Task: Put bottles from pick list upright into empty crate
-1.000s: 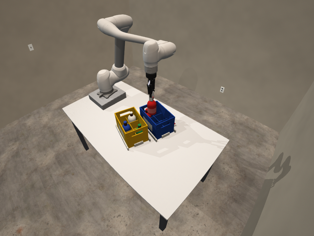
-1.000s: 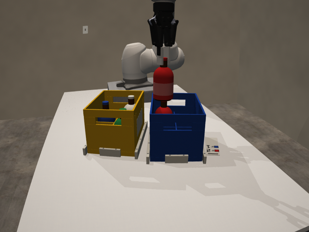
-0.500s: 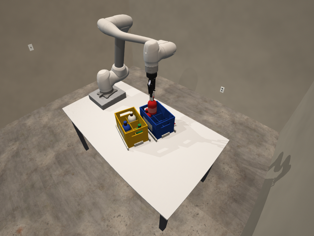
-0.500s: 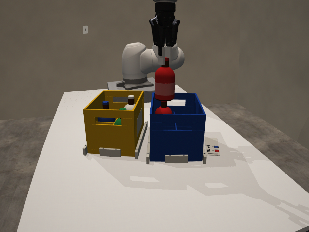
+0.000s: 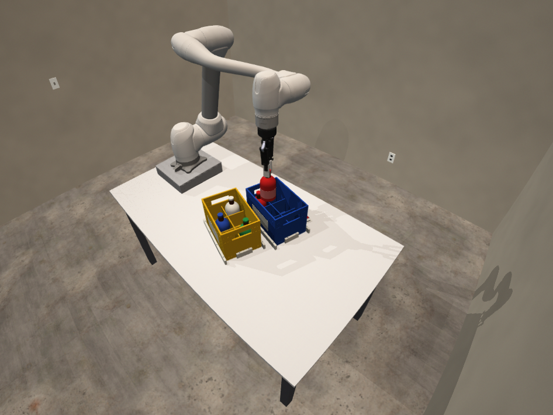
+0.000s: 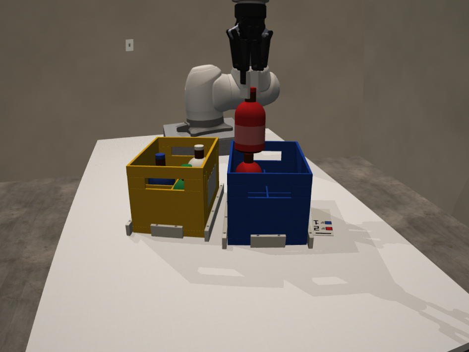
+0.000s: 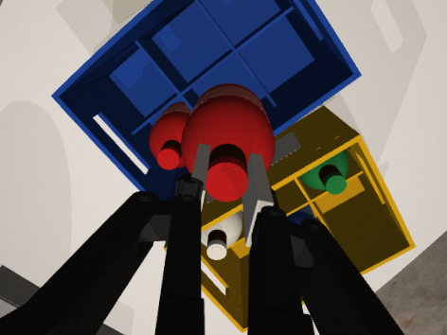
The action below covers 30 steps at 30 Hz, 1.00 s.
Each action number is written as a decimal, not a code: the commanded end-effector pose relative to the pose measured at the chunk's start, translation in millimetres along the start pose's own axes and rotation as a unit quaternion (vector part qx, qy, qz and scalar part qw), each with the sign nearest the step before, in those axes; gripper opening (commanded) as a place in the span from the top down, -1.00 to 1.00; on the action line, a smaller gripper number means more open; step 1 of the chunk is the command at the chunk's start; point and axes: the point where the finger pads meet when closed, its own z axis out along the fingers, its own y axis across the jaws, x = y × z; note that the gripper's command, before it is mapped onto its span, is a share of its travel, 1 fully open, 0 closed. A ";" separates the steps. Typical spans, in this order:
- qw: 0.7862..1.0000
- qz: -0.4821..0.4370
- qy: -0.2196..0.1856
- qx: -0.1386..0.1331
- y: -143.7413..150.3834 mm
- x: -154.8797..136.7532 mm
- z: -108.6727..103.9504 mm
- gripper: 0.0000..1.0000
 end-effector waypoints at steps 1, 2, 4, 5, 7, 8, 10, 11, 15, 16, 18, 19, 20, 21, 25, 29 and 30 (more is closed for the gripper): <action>1.000 0.000 0.000 0.000 0.0 -0.1 -0.1 1.00; 1.000 0.000 0.000 0.000 0.0 -0.1 -0.1 1.00; 1.000 0.000 0.000 0.000 0.0 -0.2 -0.1 1.00; 1.000 0.000 0.000 0.000 0.0 -0.2 -0.1 1.00; 1.000 0.000 0.000 0.000 0.0 -0.2 -0.1 1.00; 1.000 0.000 0.000 0.000 0.0 -0.2 -0.1 1.00; 1.000 0.000 0.000 0.000 0.0 -0.3 -0.1 1.00; 1.000 0.000 0.000 0.000 0.0 -0.3 -0.1 1.00; 1.000 0.000 0.000 0.000 0.0 -0.3 -0.1 1.00; 1.000 0.000 0.000 0.000 0.0 -0.3 -0.1 1.00; 1.000 0.000 0.000 0.000 0.0 -0.3 -0.1 1.00; 1.000 0.000 0.000 0.000 0.0 -0.3 -0.1 1.00; 1.000 0.000 0.000 0.000 0.0 -0.4 -0.1 1.00; 1.000 0.000 0.000 0.000 0.1 -0.4 -0.1 1.00; 1.000 0.000 0.000 0.000 0.1 -0.4 2.9 1.00; 1.000 0.000 0.000 0.000 0.1 -0.4 4.9 1.00; 1.000 0.000 0.000 0.000 0.1 -0.4 5.9 1.00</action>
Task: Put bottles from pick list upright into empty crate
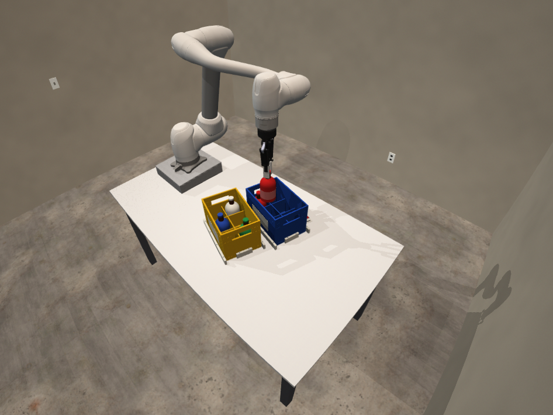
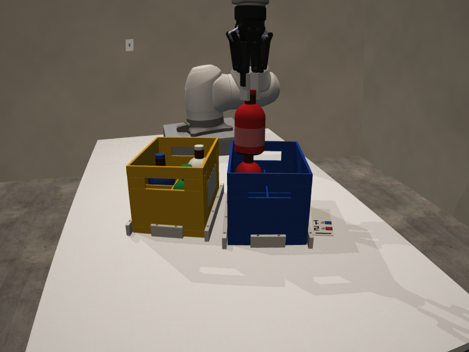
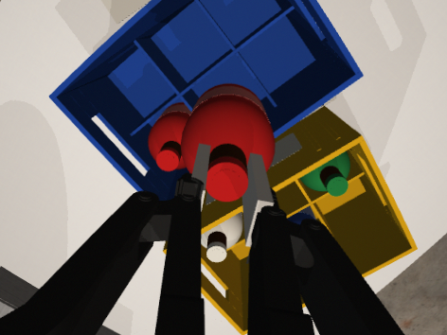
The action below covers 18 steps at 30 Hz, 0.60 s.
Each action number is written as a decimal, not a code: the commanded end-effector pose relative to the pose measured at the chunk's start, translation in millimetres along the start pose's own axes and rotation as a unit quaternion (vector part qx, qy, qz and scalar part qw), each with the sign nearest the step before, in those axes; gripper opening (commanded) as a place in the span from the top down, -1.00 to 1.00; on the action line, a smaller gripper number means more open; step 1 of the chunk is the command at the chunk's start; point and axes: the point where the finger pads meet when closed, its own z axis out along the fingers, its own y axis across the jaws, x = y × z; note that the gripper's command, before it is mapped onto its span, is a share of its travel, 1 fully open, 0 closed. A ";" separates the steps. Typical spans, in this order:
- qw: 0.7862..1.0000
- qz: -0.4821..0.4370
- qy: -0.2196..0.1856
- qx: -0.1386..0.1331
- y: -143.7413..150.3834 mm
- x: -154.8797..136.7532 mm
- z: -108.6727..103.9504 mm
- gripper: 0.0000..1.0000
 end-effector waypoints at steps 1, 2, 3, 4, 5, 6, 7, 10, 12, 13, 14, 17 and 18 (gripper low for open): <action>1.000 0.000 0.000 0.000 0.0 -0.1 1.7 1.00; 1.000 0.000 0.000 0.000 0.0 -0.1 2.7 1.00; 1.000 0.000 0.000 0.000 0.0 -0.1 3.7 1.00; 1.000 0.000 0.000 0.000 0.0 -0.1 4.7 1.00; 1.000 0.000 0.000 0.000 0.0 -0.1 5.7 1.00; 1.000 0.000 0.000 0.000 0.0 -0.1 6.7 1.00; 1.000 0.000 0.000 0.000 0.0 -0.1 7.7 1.00; 1.000 0.000 0.000 0.000 0.0 -0.1 10.7 1.00; 1.000 0.000 0.000 0.000 0.0 -0.1 12.7 1.00; 1.000 0.000 0.000 0.000 0.0 -0.1 13.7 1.00; 1.000 0.000 0.000 0.000 0.0 -0.1 14.7 1.00; 1.000 0.000 0.000 0.000 0.0 -0.1 15.7 1.00; 1.000 0.000 0.000 0.000 0.0 -0.1 16.7 1.00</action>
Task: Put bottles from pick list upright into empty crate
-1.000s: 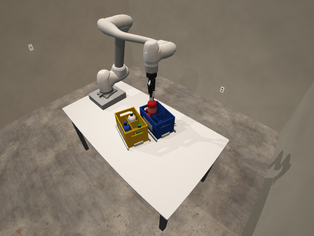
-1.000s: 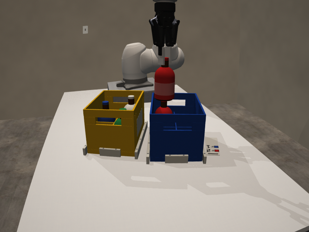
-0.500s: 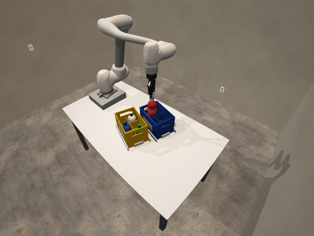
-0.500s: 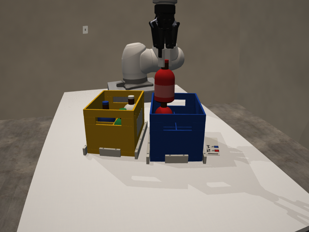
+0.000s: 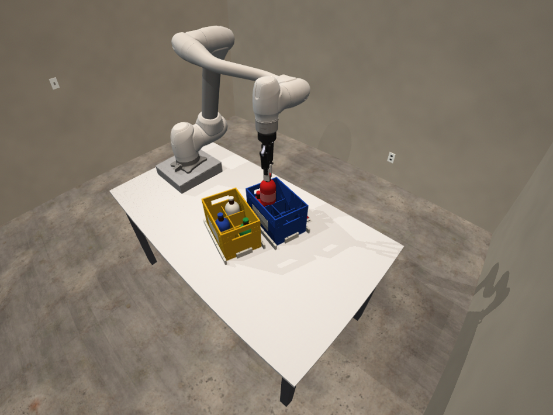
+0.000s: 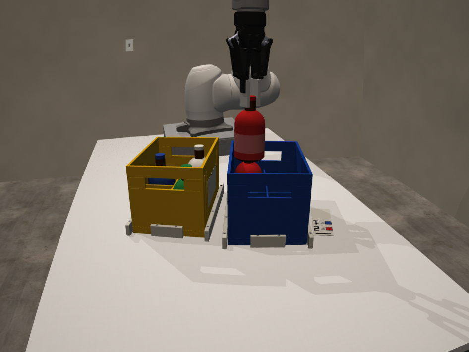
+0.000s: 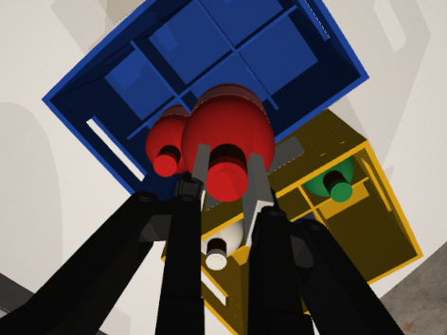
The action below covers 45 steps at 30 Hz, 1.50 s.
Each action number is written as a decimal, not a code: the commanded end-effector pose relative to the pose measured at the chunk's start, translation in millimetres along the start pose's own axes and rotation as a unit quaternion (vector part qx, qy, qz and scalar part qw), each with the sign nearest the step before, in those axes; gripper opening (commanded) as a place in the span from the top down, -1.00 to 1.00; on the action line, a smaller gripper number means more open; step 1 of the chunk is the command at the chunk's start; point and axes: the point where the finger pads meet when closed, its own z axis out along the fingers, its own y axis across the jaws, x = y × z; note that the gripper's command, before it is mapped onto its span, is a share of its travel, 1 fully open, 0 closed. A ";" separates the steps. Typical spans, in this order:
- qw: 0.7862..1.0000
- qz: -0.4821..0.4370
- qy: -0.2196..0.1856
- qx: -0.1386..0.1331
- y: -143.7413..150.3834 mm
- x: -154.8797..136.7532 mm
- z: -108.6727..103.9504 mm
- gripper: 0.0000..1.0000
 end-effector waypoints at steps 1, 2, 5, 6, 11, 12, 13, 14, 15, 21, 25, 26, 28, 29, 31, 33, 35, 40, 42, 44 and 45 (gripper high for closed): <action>1.000 0.000 0.000 0.000 0.0 -0.1 2.0 1.00; 1.000 0.000 0.000 0.000 0.0 -0.1 3.0 1.00; 1.000 0.000 0.000 0.000 0.0 -0.1 6.0 1.00; 1.000 0.000 0.000 0.000 0.0 -0.1 7.0 1.00; 1.000 0.000 0.000 0.000 0.0 -0.1 12.0 1.00; 1.000 0.000 0.000 0.000 0.0 -0.1 13.0 1.00; 1.000 0.000 0.000 0.000 0.0 -0.1 14.0 1.00; 1.000 0.000 0.000 0.000 0.0 -0.1 14.0 1.00; 1.000 0.000 0.000 0.000 0.0 -0.1 14.0 1.00; 1.000 0.000 0.000 0.000 0.0 -0.1 20.0 1.00; 1.000 0.000 0.000 0.000 0.0 -0.1 24.0 1.00; 1.000 0.000 0.000 0.000 0.0 -0.1 25.0 1.00; 1.000 0.000 0.000 0.000 0.0 -0.1 27.0 1.00; 1.000 0.000 0.000 0.000 0.0 -0.1 28.0 1.00; 1.000 0.000 0.000 0.000 0.0 -0.1 29.0 1.00; 1.000 0.000 0.000 0.000 0.0 -0.1 30.0 1.00; 1.000 0.000 0.000 0.000 0.0 -0.1 32.0 1.00; 1.000 0.000 0.000 0.000 0.0 -0.1 37.0 1.00; 1.000 0.000 0.000 0.000 0.0 -0.1 39.0 1.00; 1.000 0.000 0.000 0.000 0.0 -0.1 41.0 1.00; 1.000 0.000 0.000 0.000 0.0 -0.1 42.0 1.00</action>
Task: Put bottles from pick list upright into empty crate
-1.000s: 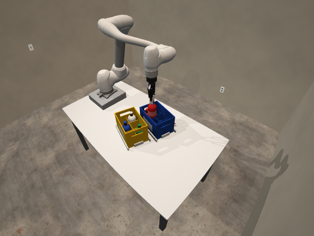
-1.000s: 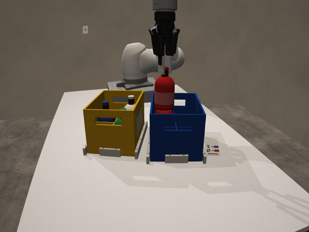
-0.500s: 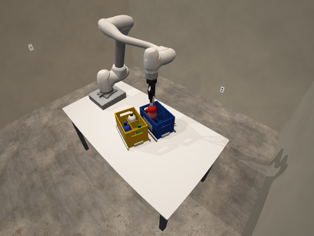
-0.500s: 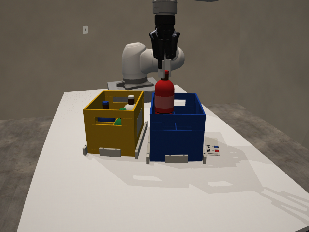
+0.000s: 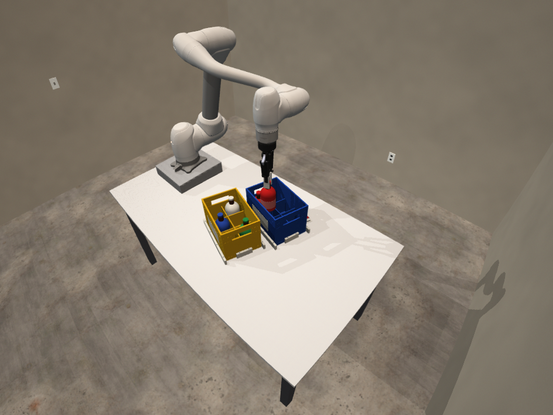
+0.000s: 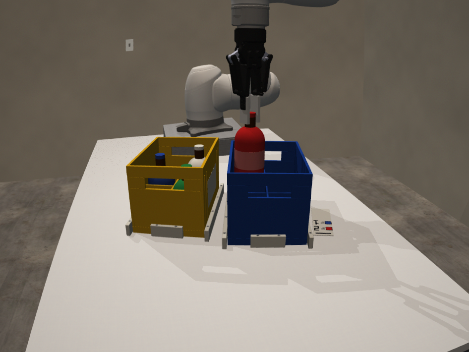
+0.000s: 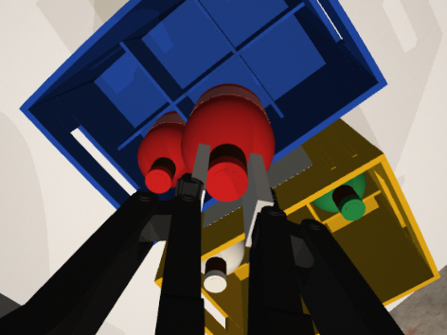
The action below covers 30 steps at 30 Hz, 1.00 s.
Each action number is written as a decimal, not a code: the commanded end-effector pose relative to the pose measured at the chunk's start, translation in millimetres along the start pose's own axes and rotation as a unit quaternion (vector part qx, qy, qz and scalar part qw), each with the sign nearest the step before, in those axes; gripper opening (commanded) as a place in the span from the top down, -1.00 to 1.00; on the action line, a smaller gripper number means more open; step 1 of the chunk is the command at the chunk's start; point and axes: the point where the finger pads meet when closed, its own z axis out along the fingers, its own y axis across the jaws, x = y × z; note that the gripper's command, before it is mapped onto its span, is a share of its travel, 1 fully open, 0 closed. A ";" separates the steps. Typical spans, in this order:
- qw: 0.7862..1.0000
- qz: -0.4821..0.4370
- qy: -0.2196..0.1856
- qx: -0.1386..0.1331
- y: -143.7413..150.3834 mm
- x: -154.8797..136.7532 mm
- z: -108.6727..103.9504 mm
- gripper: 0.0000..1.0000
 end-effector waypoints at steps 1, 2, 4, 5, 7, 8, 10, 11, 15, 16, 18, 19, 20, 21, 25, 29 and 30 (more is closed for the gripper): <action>1.000 0.000 0.000 0.000 0.0 0.0 2.1 1.00; 1.000 0.000 0.000 0.000 0.0 0.0 3.1 1.00; 1.000 0.000 0.000 0.000 0.0 0.0 3.1 1.00; 1.000 0.000 0.000 0.000 0.0 0.0 4.1 1.00; 1.000 0.000 0.000 0.000 0.0 0.0 6.1 1.00; 1.000 0.000 0.000 0.000 0.0 0.0 7.1 1.00; 1.000 0.000 0.000 0.000 0.0 0.0 9.1 1.00; 1.000 0.000 0.000 0.000 0.0 0.0 10.1 1.00; 1.000 0.000 0.000 0.000 0.0 0.0 14.1 1.00; 1.000 0.000 0.000 0.000 0.0 0.0 15.1 1.00; 1.000 0.000 0.000 0.000 0.0 0.0 17.1 1.00; 1.000 0.000 0.000 0.000 0.0 0.0 18.1 1.00; 1.000 0.000 0.000 0.000 0.0 0.0 18.1 1.00; 1.000 0.000 0.000 0.000 0.0 0.0 18.1 1.00; 1.000 0.000 0.000 0.000 0.0 0.0 22.1 1.00; 1.000 0.000 0.000 0.000 0.0 0.0 26.1 1.00; 1.000 0.000 0.000 0.000 0.0 0.0 27.1 1.00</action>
